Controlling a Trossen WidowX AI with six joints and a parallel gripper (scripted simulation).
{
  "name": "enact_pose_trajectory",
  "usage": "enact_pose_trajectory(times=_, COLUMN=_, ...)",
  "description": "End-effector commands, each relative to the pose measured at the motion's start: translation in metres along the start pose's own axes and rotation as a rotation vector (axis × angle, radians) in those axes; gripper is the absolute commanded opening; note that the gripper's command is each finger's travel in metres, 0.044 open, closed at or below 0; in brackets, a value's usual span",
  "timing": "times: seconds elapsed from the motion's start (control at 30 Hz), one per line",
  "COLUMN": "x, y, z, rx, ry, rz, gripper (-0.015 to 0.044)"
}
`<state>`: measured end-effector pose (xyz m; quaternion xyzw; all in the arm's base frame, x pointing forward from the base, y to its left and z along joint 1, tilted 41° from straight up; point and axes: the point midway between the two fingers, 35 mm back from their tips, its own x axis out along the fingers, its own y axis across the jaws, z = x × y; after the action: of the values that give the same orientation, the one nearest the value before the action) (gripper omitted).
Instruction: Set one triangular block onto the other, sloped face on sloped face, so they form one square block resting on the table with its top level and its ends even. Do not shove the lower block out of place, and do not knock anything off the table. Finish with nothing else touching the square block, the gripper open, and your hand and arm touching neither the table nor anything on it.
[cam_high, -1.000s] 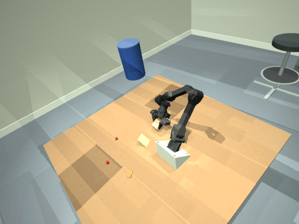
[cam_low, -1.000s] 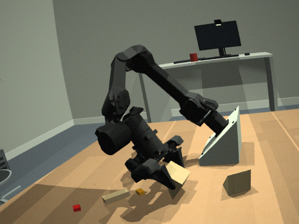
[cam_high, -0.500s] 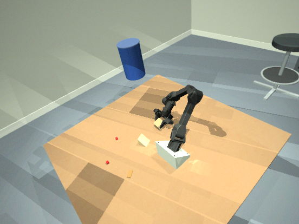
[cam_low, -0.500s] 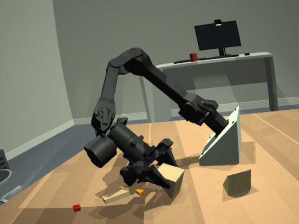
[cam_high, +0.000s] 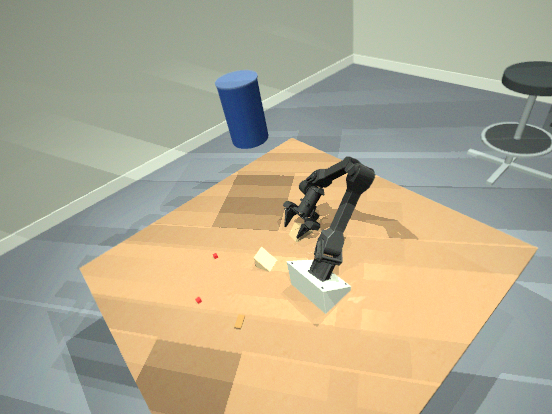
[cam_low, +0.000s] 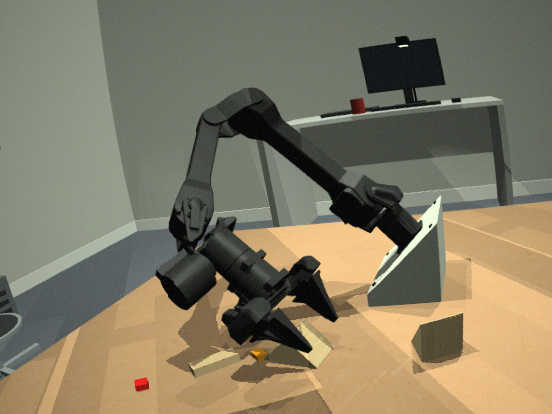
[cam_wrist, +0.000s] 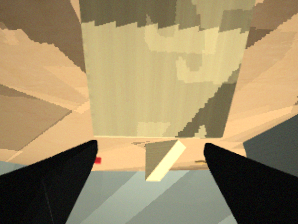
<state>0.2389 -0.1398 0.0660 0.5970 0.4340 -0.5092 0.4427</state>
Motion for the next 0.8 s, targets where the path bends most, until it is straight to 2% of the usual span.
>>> enact_pose_trajectory(times=0.0, x=0.0, y=0.0, z=0.0, rx=0.004, ry=-0.001, rz=0.0, gripper=0.044)
enact_pose_trajectory(times=0.23, x=-0.002, y=0.0, z=-0.002, rx=0.004, ry=-0.001, rz=0.0, gripper=0.044)
enact_pose_trajectory(times=0.43, x=-0.061, y=0.001, z=-0.064, rx=0.001, ry=0.003, rz=0.0, gripper=0.044)
enact_pose_trajectory(times=0.5, x=-0.069, y=-0.001, z=-0.073, rx=0.0, ry=0.004, rz=0.0, gripper=0.044)
enact_pose_trajectory(times=0.67, x=-0.064, y=0.002, z=-0.069, rx=-0.037, ry=-0.006, rz=0.001, gripper=0.044)
enact_pose_trajectory(times=0.77, x=-0.042, y=-0.009, z=-0.067, rx=-0.348, ry=-0.113, rz=-0.173, gripper=0.044)
